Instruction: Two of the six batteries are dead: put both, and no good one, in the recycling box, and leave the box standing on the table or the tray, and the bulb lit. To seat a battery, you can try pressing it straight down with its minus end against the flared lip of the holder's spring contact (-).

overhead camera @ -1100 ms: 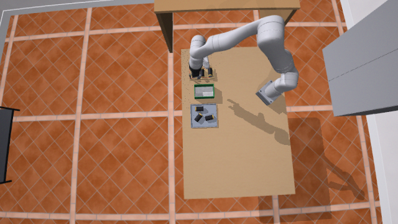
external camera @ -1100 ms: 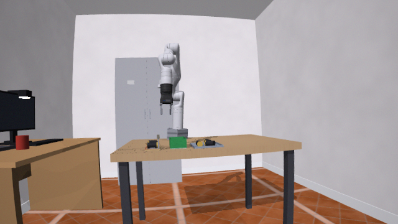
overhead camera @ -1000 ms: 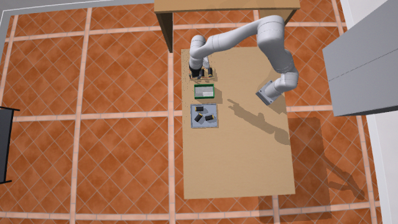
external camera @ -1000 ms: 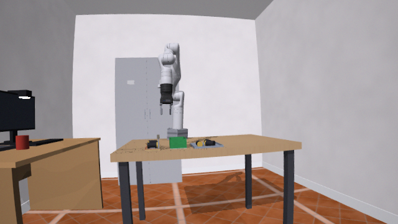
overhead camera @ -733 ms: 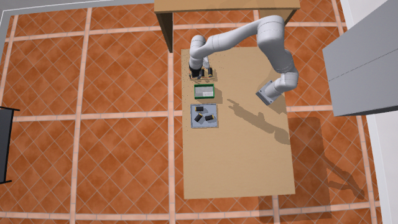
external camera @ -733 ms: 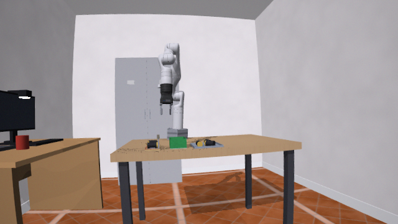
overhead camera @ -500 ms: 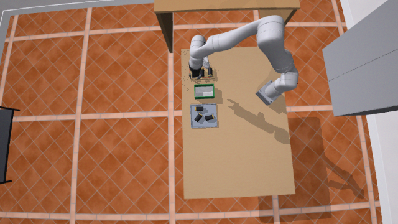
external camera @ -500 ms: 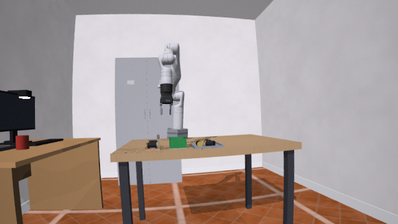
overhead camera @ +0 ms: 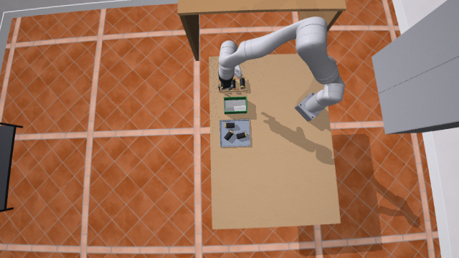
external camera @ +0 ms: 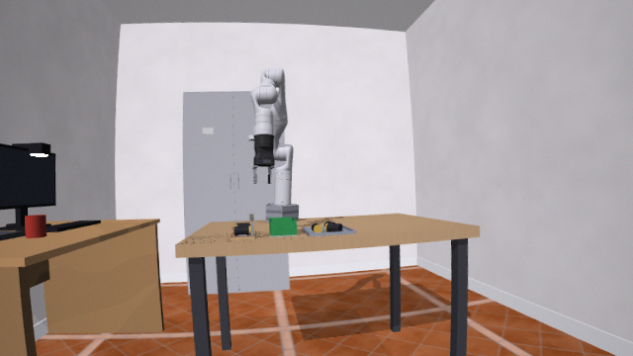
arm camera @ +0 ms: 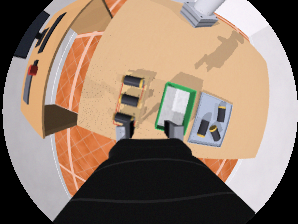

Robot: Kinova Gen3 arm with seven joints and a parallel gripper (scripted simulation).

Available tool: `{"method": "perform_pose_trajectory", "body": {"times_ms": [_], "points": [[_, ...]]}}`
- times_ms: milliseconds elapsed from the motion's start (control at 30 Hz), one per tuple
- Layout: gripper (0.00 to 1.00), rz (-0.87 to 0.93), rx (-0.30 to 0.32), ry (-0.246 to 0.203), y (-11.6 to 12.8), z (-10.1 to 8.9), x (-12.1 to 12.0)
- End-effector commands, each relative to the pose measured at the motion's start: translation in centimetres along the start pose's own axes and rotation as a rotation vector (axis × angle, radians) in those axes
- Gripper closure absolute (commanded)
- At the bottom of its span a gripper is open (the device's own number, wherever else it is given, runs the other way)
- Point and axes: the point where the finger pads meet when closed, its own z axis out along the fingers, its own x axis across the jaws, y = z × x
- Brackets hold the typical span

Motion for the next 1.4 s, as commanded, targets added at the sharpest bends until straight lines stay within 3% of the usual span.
{"method": "perform_pose_trajectory", "body": {"times_ms": [0, 500, 567, 1067, 1367], "points": [[0.00, 0.000, 0.001, 0.001, -0.2, 0.1, -0.3], [0.00, -0.461, 0.038, 0.020, -2.6, 2.5, -3.1], [0.00, -0.461, 0.038, 0.020, -2.6, 2.5, -3.1], [0.00, -1.024, 0.047, 0.060, -4.4, 5.0, -5.8], [0.00, -1.202, 0.041, 0.072, -4.8, 5.7, -6.5]]}}
